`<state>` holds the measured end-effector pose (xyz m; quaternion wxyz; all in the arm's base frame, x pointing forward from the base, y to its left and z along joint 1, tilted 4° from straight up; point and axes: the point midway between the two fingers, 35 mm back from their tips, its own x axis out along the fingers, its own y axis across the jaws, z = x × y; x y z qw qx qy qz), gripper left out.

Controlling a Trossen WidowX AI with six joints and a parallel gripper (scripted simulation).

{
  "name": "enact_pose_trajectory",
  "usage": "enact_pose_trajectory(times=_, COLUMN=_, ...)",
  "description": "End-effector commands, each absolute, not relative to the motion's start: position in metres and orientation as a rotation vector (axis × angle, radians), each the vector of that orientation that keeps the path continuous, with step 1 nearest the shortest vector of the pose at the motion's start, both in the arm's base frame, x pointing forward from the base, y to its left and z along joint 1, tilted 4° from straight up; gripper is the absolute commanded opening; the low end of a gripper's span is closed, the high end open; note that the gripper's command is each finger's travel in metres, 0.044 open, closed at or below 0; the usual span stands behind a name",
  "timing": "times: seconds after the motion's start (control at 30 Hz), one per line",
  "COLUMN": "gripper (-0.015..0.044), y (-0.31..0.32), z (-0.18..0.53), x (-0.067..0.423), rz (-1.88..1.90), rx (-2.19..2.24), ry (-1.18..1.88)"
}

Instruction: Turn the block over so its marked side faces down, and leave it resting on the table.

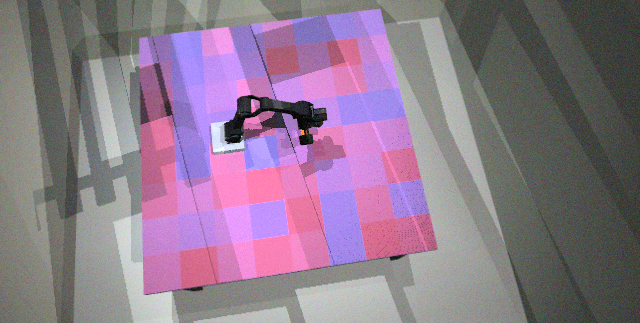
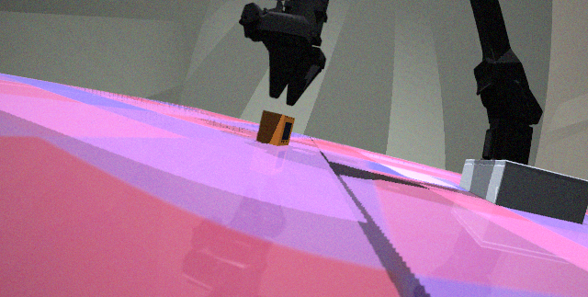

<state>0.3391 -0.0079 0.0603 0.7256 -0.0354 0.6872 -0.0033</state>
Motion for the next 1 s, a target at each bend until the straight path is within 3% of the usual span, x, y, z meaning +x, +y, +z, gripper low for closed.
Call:
enact_pose_trajectory(times=0.0, gripper=0.044, y=-0.009, z=0.053, x=0.339, rz=-0.009, rx=-0.085, ry=1.522)
enact_pose_trajectory(times=0.6, gripper=0.044, y=-0.011, z=0.026, x=0.34, rz=-0.009, rx=-0.085, ry=1.522)
enact_pose_trajectory(times=0.8, gripper=0.0282, y=-0.011, z=0.026, x=0.34, rz=-0.009, rx=-0.085, ry=1.522)
enact_pose_trajectory(times=0.97, gripper=0.0249, y=-0.011, z=0.026, x=0.34, rz=-0.009, rx=-0.085, ry=1.522)
